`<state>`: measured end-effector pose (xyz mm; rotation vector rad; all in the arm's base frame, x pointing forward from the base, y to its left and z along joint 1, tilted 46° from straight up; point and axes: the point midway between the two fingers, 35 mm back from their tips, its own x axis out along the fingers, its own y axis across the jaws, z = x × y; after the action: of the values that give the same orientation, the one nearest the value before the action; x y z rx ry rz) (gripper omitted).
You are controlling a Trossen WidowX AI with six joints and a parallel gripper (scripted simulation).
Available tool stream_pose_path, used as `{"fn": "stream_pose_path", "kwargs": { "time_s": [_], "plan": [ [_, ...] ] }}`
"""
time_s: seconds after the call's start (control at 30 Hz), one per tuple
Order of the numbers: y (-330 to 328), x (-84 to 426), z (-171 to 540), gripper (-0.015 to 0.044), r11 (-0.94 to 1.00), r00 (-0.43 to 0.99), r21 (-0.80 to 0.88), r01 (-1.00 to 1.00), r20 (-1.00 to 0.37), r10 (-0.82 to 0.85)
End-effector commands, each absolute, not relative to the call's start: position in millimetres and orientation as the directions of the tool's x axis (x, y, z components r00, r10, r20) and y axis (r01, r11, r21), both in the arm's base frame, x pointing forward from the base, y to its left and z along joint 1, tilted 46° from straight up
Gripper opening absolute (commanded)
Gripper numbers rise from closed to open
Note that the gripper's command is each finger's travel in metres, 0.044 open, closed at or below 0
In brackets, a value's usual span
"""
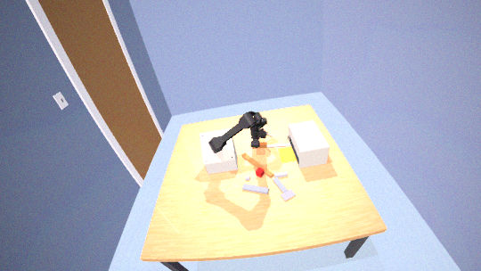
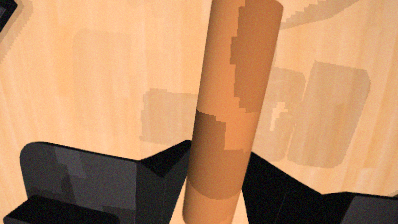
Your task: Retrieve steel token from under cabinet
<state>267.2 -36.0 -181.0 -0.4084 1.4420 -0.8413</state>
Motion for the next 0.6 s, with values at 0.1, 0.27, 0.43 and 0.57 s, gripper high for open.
{"fn": "stream_pose_path", "kwargs": {
  "time_s": [0.1, 0.27, 0.43, 0.57],
  "plan": [
    [-39.2, 281.0, -179.1, 0.0, 0.662, -0.08, -0.703, 0.261, -0.699, -0.711],
    [-41.1, 287.8, -177.9, 0.0, 0.662, -0.08, -0.703, 0.261, -0.699, -0.711],
    [-43.0, 294.7, -176.8, 0.0, 0.661, -0.08, -0.703, 0.262, -0.699, -0.711],
    [-44.4, 299.8, -175.9, 0.0, 0.661, -0.08, -0.703, 0.262, -0.699, -0.711]
  ]
}}
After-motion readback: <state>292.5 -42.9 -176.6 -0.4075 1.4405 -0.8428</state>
